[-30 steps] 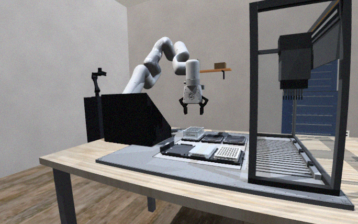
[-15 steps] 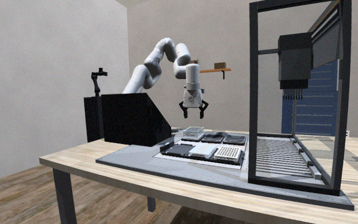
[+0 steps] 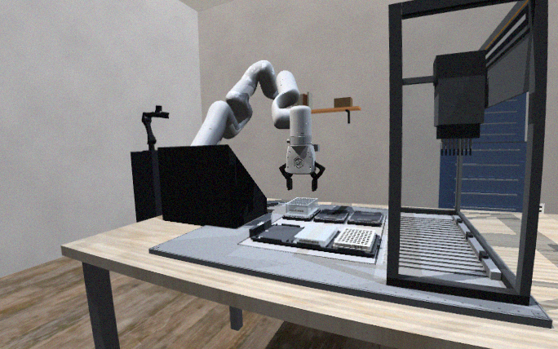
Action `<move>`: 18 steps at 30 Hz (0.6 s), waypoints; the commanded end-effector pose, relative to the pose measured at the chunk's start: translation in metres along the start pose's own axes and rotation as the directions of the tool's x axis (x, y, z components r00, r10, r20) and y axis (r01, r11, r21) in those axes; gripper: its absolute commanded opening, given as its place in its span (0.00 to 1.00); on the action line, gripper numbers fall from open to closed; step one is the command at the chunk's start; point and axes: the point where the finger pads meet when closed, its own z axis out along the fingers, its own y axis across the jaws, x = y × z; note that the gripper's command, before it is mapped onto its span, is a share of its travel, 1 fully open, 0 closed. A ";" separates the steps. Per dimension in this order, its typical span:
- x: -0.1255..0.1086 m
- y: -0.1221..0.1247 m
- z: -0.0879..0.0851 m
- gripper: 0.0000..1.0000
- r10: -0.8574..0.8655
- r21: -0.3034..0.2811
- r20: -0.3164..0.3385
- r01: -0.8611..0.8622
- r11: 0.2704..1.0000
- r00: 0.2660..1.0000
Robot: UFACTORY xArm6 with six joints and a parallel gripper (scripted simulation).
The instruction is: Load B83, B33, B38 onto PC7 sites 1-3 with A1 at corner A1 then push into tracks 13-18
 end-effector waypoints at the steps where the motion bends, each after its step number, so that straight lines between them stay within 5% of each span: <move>1: 0.000 0.001 0.006 1.00 -0.001 -0.003 0.000 0.001 1.000 1.000; 18: 0.000 0.001 0.010 1.00 -0.001 -0.003 0.000 0.001 1.000 1.000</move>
